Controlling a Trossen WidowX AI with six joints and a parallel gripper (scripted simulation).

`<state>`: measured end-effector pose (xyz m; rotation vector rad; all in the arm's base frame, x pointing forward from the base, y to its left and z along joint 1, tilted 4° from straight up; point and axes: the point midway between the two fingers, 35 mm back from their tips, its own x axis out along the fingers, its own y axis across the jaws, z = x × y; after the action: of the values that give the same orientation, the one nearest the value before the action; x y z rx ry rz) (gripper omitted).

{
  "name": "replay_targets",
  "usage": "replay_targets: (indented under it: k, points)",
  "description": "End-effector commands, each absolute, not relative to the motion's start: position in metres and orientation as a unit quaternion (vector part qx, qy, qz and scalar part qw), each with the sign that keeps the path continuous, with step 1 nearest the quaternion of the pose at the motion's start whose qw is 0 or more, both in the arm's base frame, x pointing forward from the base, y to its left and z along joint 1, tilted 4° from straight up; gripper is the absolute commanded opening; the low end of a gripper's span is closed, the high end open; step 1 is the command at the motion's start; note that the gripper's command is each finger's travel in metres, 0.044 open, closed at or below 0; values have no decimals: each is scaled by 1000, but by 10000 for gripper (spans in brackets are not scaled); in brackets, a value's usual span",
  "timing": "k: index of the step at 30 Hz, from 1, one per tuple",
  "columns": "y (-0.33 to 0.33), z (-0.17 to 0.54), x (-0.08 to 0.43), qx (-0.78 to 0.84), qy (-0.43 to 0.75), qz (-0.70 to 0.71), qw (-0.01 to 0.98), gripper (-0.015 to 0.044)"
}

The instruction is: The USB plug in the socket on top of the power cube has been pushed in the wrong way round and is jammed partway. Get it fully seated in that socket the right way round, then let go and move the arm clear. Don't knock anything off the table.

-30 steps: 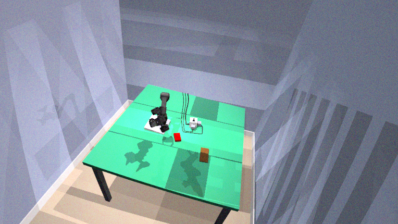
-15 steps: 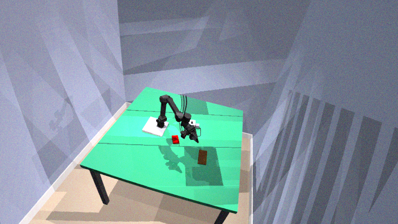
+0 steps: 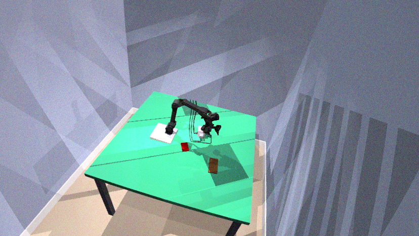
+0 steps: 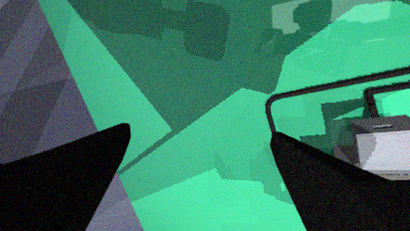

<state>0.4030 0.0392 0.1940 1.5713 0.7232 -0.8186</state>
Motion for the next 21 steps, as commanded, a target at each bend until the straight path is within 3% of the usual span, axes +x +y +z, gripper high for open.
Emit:
replay_targets:
  k: [1, 7, 21]
  points:
    - [91, 180, 358, 581, 417, -374, 590, 440]
    - [132, 171, 282, 455, 524, -422, 583, 440]
    - [133, 165, 280, 453, 525, -423, 583, 440]
